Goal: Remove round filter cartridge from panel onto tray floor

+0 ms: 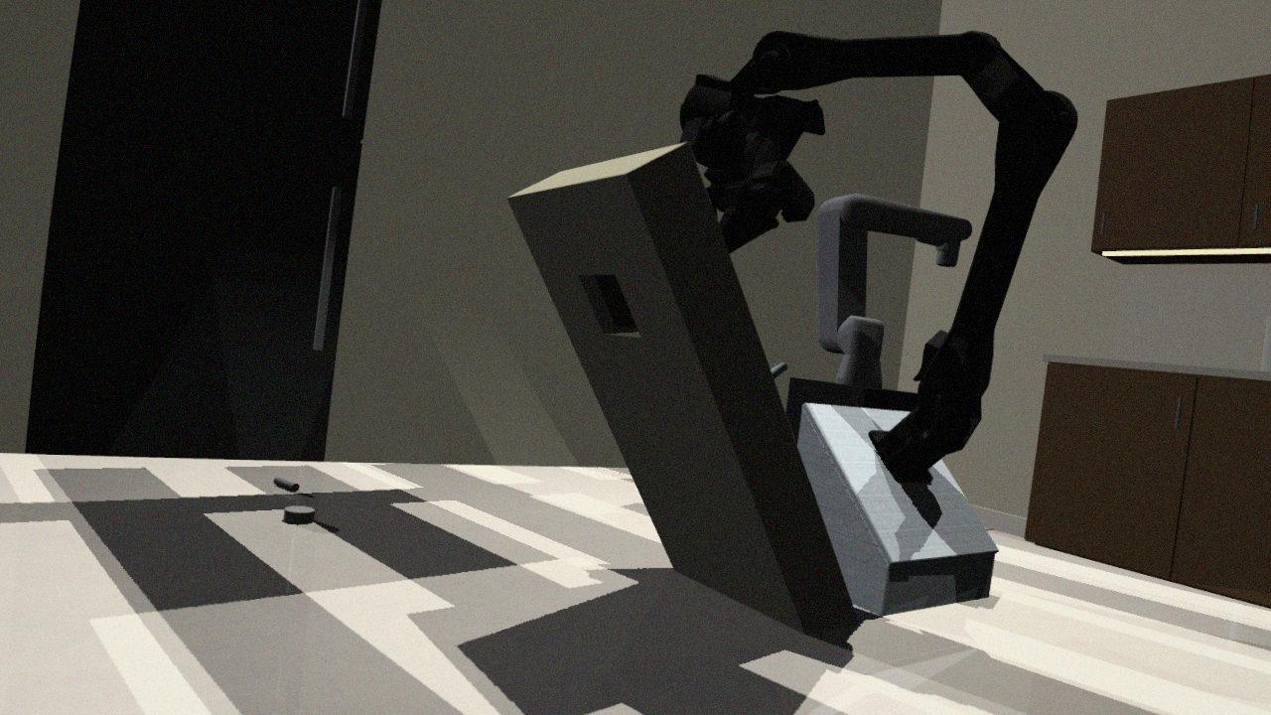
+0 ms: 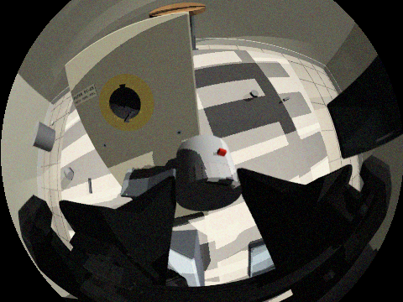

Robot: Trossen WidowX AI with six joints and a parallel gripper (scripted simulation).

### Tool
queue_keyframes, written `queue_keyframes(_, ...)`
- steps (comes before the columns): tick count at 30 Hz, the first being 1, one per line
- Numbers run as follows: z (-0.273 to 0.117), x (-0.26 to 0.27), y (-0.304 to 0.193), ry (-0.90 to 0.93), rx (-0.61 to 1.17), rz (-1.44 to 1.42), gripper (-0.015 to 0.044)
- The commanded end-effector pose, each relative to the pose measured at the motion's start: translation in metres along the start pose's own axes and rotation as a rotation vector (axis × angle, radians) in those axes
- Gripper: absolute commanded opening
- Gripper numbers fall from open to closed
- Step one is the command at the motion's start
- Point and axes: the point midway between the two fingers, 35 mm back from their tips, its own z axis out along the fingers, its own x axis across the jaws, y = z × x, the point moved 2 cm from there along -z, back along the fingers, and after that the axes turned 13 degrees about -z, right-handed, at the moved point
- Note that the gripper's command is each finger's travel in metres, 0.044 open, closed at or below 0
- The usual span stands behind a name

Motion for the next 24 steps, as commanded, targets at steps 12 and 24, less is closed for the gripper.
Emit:
queue_keyframes(12,-0.005,-0.055,-0.063,-0.206,0.098,0.38,0.0)
queue_keyframes(24,-0.017,-0.106,-0.139,-0.491,0.126,0.844,0.0)
